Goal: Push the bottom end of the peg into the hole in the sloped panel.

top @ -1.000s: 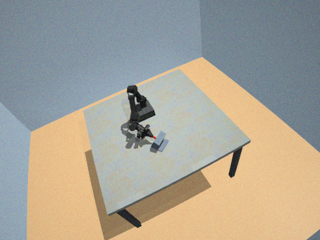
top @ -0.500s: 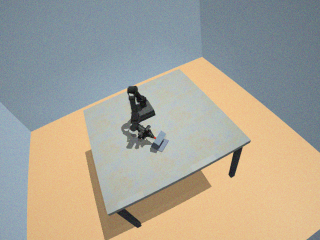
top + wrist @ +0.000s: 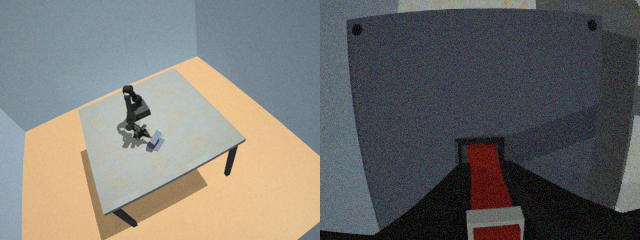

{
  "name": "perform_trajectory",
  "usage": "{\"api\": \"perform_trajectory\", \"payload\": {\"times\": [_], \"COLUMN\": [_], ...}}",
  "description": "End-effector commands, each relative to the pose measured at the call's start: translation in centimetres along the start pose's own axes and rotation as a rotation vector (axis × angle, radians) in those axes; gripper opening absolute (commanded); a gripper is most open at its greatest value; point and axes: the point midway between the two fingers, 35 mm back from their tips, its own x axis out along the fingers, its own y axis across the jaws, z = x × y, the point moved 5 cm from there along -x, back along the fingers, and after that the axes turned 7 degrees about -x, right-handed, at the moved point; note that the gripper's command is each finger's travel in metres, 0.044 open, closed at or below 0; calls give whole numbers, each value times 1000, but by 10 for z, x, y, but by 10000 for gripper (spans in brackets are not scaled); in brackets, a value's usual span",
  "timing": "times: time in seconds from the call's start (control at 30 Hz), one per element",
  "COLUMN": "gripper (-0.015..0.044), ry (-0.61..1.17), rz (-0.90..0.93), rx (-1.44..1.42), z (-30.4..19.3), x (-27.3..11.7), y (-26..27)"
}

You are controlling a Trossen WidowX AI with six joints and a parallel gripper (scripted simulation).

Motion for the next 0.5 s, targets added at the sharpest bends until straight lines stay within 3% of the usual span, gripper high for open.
{"api": "perform_trajectory", "payload": {"times": [0.0, 0.4, 0.47], "gripper": [105, 420, 440], "ry": [0, 0, 1], "rz": [0, -2, -4], "rx": [0, 0, 0], "z": [0, 0, 1], "x": [0, -3, -6], "y": [0, 0, -1]}}
